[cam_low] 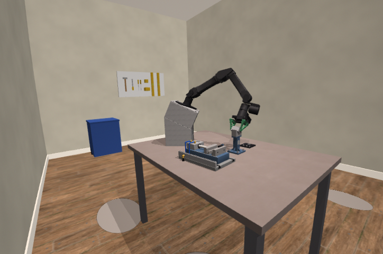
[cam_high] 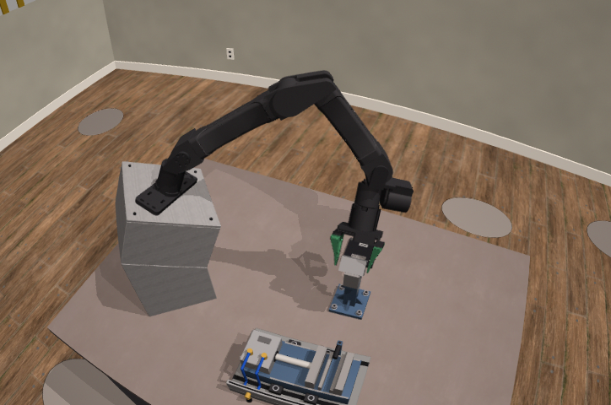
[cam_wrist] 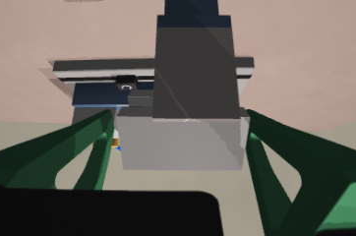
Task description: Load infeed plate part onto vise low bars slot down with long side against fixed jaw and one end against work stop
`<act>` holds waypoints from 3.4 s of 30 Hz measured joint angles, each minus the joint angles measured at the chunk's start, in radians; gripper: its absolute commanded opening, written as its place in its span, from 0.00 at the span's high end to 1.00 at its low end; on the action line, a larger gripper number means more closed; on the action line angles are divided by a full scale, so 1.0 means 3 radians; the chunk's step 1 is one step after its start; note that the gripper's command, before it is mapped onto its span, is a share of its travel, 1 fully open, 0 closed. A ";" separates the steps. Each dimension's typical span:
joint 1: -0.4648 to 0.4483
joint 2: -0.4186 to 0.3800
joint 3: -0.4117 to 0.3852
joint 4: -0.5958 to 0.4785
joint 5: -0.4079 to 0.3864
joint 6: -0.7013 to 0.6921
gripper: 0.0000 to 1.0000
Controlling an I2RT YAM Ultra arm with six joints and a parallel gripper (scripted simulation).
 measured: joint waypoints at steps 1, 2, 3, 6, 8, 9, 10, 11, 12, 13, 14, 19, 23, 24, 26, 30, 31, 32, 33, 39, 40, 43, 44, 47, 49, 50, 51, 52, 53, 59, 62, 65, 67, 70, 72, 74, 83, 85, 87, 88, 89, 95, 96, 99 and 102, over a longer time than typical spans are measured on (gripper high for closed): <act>-0.0011 -0.0014 -0.0019 0.0019 -0.0028 -0.0015 0.19; -0.0023 -0.0029 -0.0039 0.0038 -0.0056 -0.0029 0.19; -0.0036 -0.0045 -0.0058 0.0057 -0.0085 -0.0045 0.19; -0.0075 -0.0090 -0.0117 0.0118 -0.0175 -0.0092 0.19; -0.0099 -0.0117 -0.0151 0.0154 -0.0234 -0.0121 0.19; -0.0109 -0.0125 -0.0159 0.0165 -0.0254 -0.0132 0.19; -0.0117 -0.0132 -0.0168 0.0182 -0.0276 -0.0144 0.19; -0.0125 -0.0141 -0.0182 0.0202 -0.0303 -0.0155 0.19; -0.0131 -0.0151 -0.0197 0.0221 -0.0331 -0.0169 0.19; -0.0139 -0.0163 -0.0215 0.0240 -0.0361 -0.0183 0.19; -0.0149 -0.0174 -0.0234 0.0257 -0.0393 -0.0197 0.19; -0.0215 -0.0237 -0.0324 0.0346 -0.0563 -0.0273 0.19; -0.0280 -0.0284 -0.0392 0.0420 -0.0711 -0.0337 0.19; -0.0296 -0.0295 -0.0408 0.0439 -0.0749 -0.0354 0.19; -0.0322 -0.0310 -0.0427 0.0463 -0.0805 -0.0378 0.19; -0.0357 -0.0336 -0.0472 0.0526 -0.0932 -0.0427 0.19; -0.0369 -0.0343 -0.0487 0.0542 -0.0969 -0.0441 0.19; -0.0381 -0.0352 -0.0502 0.0557 -0.1007 -0.0456 0.19; -0.0395 -0.0360 -0.0516 0.0571 -0.1047 -0.0470 0.19; -0.0502 -0.0401 -0.0594 0.0660 -0.1289 -0.0562 0.19; -0.0520 -0.0407 -0.0607 0.0674 -0.1331 -0.0577 0.19; -0.0566 -0.0418 -0.0632 0.0707 -0.1437 -0.0617 0.19; -0.0576 -0.0420 -0.0637 0.0718 -0.1466 -0.0628 0.19; -0.0604 -0.0427 -0.0661 0.0755 -0.1575 -0.0665 0.19; -0.0631 -0.0432 -0.0679 0.0777 -0.1657 -0.0693 0.19; -0.0646 -0.0434 -0.0688 0.0788 -0.1699 -0.0707 0.19; -0.0664 -0.0436 -0.0697 0.0799 -0.1741 -0.0721 0.19; -0.0682 -0.0436 -0.0704 0.0810 -0.1783 -0.0736 0.19; -0.0701 -0.0437 -0.0713 0.0820 -0.1826 -0.0750 0.19; -0.0809 -0.0437 -0.0752 0.0876 -0.2082 -0.0837 0.19; -0.0839 -0.0437 -0.0760 0.0896 -0.2176 -0.0868 0.19; -0.0870 -0.0437 -0.0772 0.0921 -0.2295 -0.0905 0.19; -0.0898 -0.0437 -0.0782 0.0935 -0.2379 -0.0931 0.19; -0.0950 -0.0430 -0.0785 0.0950 -0.2508 -0.0971 0.19; -0.0987 -0.0413 -0.0785 0.0960 -0.2594 -0.0998 0.19; -0.1020 -0.0394 -0.0786 0.0961 -0.2681 -0.1026 0.19; -0.1114 -0.0324 -0.0785 0.0975 -0.3002 -0.1138 0.19; -0.1142 -0.0306 -0.0785 0.0975 -0.3081 -0.1166 0.19; -0.1172 -0.0286 -0.0785 0.0975 -0.3161 -0.1194 0.19; -0.1189 -0.0275 -0.0785 0.0975 -0.3201 -0.1208 0.19; -0.1203 -0.0263 -0.0785 0.0975 -0.3240 -0.1222 0.19; -0.1270 -0.0196 -0.0785 0.0977 -0.3443 -0.1298 0.19; -0.1277 -0.0187 -0.0785 0.0977 -0.3474 -0.1310 0.19; -0.1296 -0.0161 -0.0785 0.0977 -0.3576 -0.1348 0.19; -0.1326 -0.0120 -0.0764 0.0965 -0.3680 -0.1387 0.19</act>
